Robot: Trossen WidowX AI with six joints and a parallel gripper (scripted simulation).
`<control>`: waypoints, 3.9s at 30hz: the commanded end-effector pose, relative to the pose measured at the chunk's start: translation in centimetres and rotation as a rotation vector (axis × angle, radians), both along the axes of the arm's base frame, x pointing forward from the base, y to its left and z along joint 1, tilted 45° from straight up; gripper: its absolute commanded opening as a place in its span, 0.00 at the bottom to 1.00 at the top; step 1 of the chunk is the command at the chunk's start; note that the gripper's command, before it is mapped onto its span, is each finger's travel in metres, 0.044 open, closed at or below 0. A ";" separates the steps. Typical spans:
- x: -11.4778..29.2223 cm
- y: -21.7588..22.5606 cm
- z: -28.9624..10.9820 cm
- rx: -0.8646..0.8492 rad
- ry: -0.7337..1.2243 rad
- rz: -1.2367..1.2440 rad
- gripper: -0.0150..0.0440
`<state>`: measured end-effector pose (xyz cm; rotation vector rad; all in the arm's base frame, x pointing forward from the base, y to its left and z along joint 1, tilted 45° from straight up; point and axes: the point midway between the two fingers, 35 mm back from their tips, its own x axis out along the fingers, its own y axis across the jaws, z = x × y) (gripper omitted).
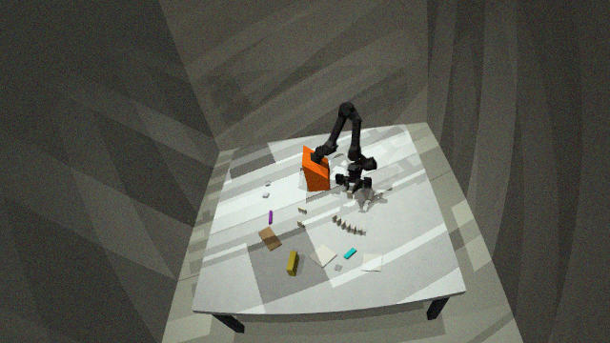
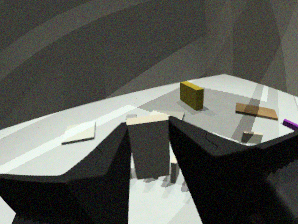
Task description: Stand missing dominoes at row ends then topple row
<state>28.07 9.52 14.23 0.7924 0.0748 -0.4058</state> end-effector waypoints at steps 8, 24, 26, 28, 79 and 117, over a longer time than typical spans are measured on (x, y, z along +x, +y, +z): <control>-0.2 -0.2 -0.1 0.005 -0.006 -0.008 0.44; 0.4 1.7 -1.5 0.007 -0.001 -0.008 0.44; 0.5 2.1 -1.9 0.007 0.000 -0.008 0.44; 0.6 2.5 -2.2 0.008 0.001 -0.008 0.44; 1.1 7.6 -8.2 0.002 -0.001 -0.003 0.97; 3.9 0.8 -4.9 0.409 1.000 0.948 1.00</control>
